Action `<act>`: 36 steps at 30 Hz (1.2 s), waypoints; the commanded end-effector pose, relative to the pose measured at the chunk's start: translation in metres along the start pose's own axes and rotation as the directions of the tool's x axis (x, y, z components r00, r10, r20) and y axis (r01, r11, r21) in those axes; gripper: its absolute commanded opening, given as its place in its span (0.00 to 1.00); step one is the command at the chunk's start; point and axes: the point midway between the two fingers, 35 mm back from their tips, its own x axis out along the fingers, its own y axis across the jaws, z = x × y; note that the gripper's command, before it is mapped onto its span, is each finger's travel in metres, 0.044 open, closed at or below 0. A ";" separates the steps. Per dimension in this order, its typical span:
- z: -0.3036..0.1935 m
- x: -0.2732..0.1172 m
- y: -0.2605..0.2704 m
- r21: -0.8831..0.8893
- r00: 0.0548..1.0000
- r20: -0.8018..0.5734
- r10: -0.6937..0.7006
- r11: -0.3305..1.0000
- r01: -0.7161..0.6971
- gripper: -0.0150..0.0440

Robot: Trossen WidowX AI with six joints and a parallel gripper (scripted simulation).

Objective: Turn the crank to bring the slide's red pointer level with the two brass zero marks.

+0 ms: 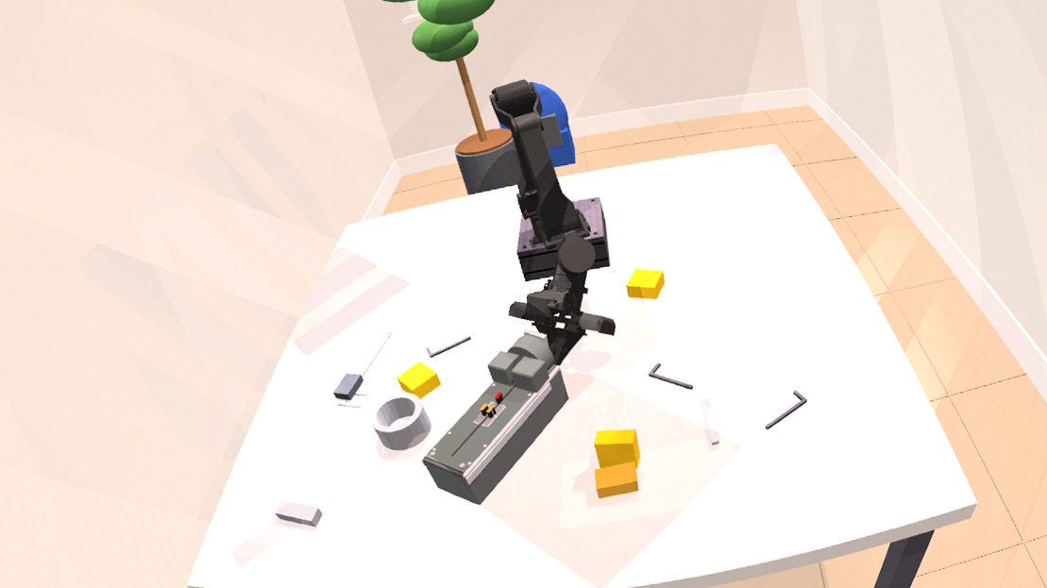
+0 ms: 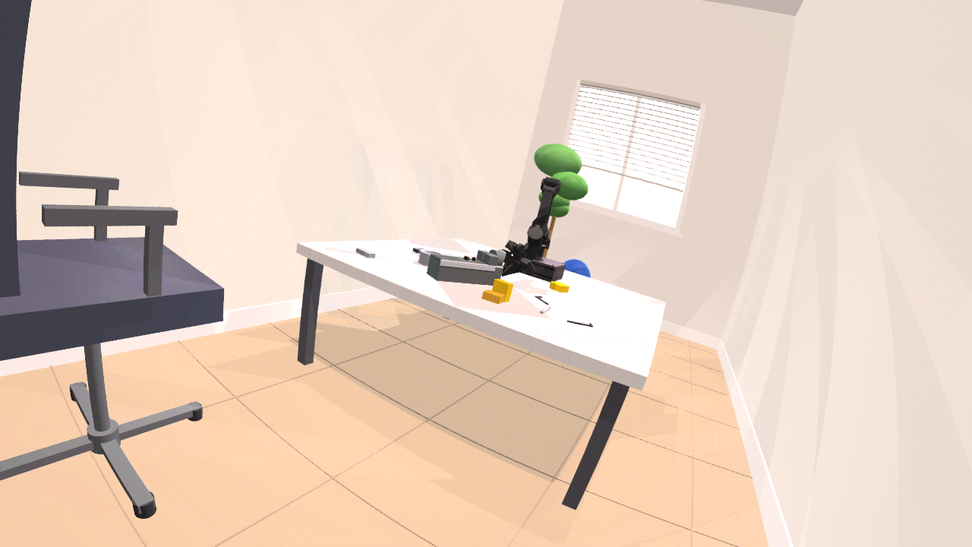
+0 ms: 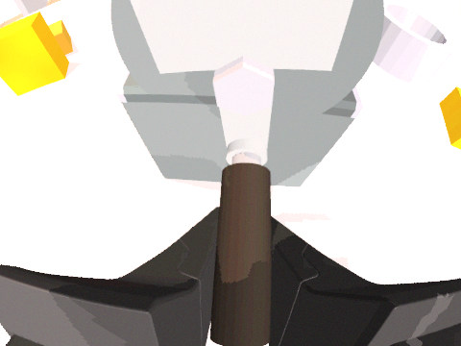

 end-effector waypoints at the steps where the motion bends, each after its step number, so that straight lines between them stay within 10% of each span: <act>1: 0.001 -0.001 -0.009 0.002 1.000 0.002 -0.020 1.000 0.020 0.25; 36: 0.026 -0.027 -0.027 0.001 1.000 0.003 -0.021 1.000 0.021 0.25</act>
